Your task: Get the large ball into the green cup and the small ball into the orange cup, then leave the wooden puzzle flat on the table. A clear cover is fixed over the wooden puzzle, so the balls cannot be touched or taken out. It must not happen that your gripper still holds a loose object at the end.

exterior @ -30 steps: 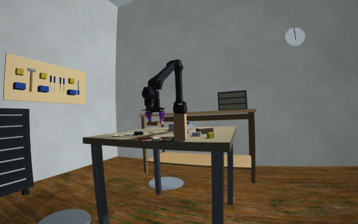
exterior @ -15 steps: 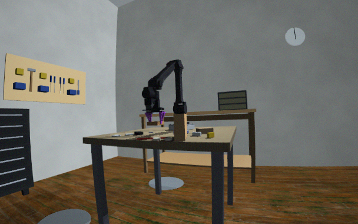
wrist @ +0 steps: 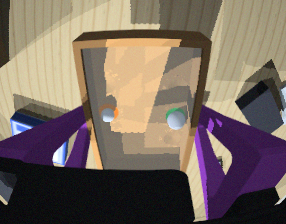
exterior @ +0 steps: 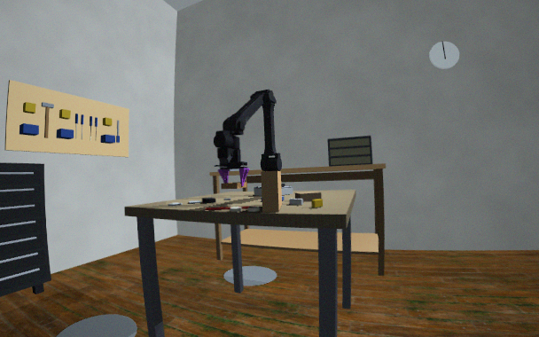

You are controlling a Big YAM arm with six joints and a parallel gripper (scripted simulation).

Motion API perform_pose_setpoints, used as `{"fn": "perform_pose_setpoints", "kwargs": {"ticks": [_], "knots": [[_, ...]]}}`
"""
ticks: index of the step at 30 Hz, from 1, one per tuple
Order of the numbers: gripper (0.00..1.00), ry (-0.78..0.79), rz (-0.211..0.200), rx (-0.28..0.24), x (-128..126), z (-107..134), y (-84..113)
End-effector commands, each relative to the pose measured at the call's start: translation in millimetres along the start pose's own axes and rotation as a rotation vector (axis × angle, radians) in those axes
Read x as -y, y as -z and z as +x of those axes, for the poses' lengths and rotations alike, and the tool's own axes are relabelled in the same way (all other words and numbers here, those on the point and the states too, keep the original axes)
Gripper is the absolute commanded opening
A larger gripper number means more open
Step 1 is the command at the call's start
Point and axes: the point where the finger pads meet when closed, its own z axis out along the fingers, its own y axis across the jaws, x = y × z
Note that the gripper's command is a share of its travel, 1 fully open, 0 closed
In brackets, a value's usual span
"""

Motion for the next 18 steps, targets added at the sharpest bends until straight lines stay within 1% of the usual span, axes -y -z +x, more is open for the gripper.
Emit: {"fn": "perform_pose_setpoints", "kwargs": {"ticks": [1,7,14,18], "knots": [[0.69,0.011,0.008,0.075,2,-23,26.0],[0.69,0.011,0.007,0.072,2,-23,24.7],[0.69,0.011,0.005,0.049,2,-24,13.7],[0.69,0.011,0.006,0.051,2,-28,13.3]]}}
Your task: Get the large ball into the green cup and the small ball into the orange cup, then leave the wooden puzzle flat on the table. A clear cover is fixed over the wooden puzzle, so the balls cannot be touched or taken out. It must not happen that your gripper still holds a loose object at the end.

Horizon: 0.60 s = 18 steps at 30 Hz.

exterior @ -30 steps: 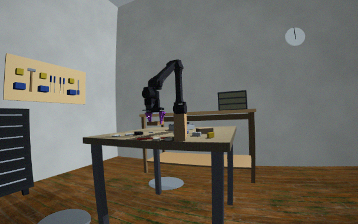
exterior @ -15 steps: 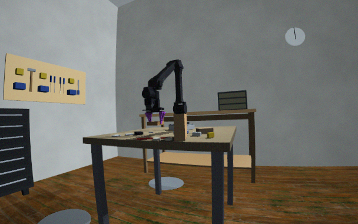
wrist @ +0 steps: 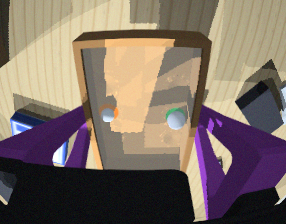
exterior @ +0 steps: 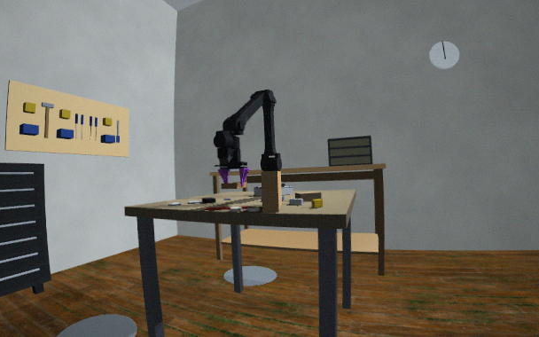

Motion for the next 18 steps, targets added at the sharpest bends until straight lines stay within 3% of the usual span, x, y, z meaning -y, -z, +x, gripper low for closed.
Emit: {"fn": "perform_pose_setpoints", "kwargs": {"ticks": [1,5,10,18], "knots": [[0.69,0.012,0.006,0.050,2,-28,12.7],[0.69,0.012,0.008,0.056,2,-30,11.1],[0.69,0.011,-0.001,0.006,-2,-6,-11.7],[0.69,0.011,-0.001,0.005,-3,-6,-24.3]]}}
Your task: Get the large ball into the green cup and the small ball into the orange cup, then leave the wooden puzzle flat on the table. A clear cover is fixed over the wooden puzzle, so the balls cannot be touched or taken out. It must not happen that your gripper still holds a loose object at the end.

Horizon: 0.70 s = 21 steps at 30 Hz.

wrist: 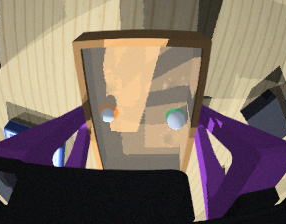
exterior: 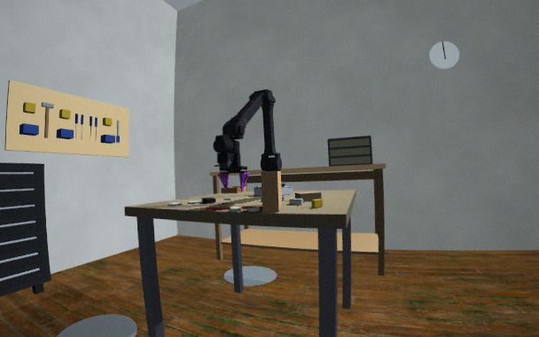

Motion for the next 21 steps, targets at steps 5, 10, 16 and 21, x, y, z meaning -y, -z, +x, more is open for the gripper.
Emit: {"fn": "perform_pose_setpoints", "kwargs": {"ticks": [5,10,16,21], "knots": [[0.69,0.009,0.006,0.046,0,-23,0.0],[0.69,0.008,0.000,0.008,-4,-5,-20.1],[0.69,0.006,0.000,0.008,-3,-5,-29.5],[0.69,0.006,0.001,0.018,-3,-10,-30.7]]}}
